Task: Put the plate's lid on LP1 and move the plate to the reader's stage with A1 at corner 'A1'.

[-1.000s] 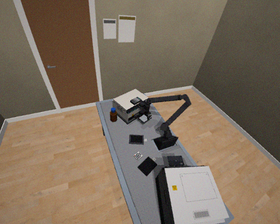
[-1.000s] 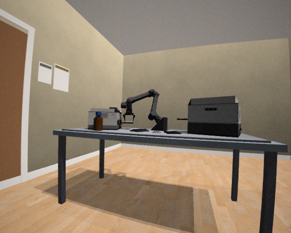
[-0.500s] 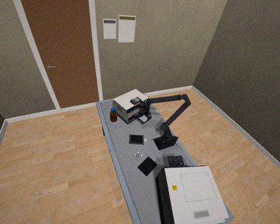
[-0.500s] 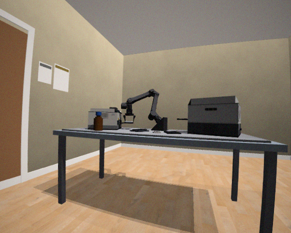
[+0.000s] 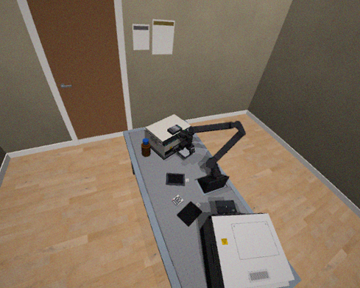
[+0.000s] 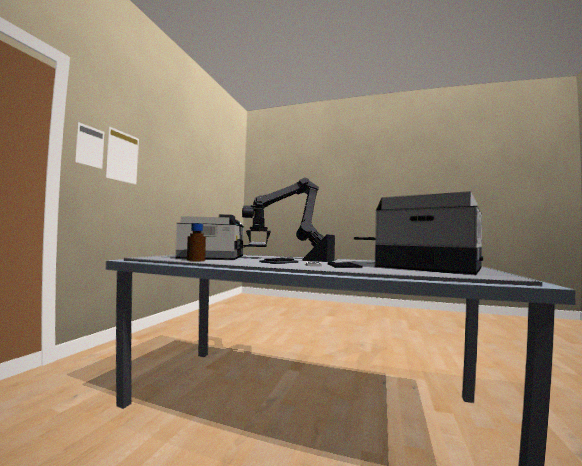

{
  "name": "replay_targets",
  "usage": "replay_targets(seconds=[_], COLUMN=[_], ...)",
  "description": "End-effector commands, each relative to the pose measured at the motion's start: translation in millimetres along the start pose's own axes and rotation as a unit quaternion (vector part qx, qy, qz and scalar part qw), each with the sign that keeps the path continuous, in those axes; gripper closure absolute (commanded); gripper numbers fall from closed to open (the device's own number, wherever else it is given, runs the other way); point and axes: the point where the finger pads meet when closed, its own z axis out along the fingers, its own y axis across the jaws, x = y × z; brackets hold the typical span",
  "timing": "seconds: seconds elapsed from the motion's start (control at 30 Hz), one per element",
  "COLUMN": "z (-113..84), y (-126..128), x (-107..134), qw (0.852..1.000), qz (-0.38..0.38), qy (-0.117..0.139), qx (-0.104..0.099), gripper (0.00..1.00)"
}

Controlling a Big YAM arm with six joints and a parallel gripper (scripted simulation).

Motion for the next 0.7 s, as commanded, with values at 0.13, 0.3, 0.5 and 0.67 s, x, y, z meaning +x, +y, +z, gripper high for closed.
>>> replay_targets(seconds=[0.13,0.3,0.5,0.67], z=[-7.2,-2.4,1.6,3.3], y=[-21.8,-20.4,-8.5,-4.2], x=[2.7,3.3,1.0,1.5], qw=[1.0,1.0,1.0,1.0], qz=[0.011,0.008,0.0,0.006], qy=[-0.003,0.0,-0.003,-0.002], qx=[0.015,0.013,0.007,0.006], gripper=[0.0,0.0,0.0,0.0])
